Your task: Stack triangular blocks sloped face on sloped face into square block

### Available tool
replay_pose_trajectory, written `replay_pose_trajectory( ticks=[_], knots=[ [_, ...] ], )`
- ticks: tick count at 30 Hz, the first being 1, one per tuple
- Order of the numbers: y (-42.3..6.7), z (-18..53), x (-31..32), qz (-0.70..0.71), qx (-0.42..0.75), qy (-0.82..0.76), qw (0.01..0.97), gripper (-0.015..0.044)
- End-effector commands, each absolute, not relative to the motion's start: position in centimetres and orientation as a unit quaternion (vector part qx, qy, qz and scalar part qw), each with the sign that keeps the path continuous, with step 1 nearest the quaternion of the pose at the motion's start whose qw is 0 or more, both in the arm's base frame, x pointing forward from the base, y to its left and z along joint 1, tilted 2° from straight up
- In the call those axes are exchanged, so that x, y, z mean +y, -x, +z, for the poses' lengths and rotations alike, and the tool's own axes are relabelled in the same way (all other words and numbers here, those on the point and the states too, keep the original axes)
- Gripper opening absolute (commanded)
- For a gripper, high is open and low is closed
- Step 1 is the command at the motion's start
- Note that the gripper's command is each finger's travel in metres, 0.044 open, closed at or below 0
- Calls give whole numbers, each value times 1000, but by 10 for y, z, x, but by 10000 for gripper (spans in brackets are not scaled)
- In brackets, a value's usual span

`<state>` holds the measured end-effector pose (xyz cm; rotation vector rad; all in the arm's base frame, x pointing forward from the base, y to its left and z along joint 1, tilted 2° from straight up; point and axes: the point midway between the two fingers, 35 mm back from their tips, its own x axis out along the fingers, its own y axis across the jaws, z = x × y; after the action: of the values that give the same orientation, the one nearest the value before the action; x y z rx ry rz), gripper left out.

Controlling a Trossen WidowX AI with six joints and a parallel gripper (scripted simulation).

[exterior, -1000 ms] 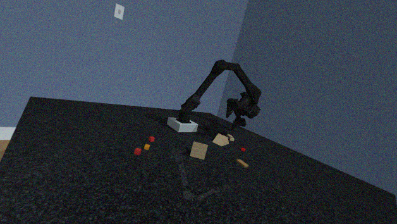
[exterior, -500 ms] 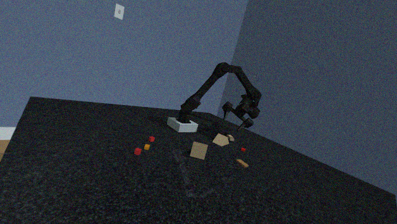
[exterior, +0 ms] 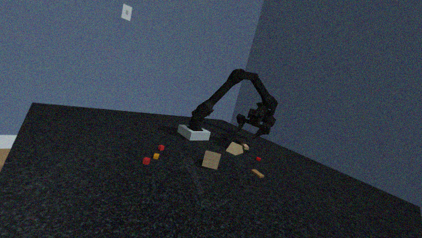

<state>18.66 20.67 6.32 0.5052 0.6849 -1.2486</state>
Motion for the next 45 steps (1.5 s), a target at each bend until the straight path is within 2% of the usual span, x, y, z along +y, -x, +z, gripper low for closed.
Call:
replay_pose_trajectory(
  ticks=[1, 19, 30, 37, 44, 45],
  knots=[
    [-186, 63, 208, -573, 302, -241, 722, 440],
    [-202, -8, 140, -574, 300, -239, 723, 440],
    [-202, -9, 139, -574, 300, -239, 723, 440],
    [-201, -9, 140, -576, 300, -241, 721, 256],
    [-201, -9, 140, -576, 300, -241, 721, 210],
    [-201, -9, 140, -576, 300, -241, 721, 183]
  ],
)
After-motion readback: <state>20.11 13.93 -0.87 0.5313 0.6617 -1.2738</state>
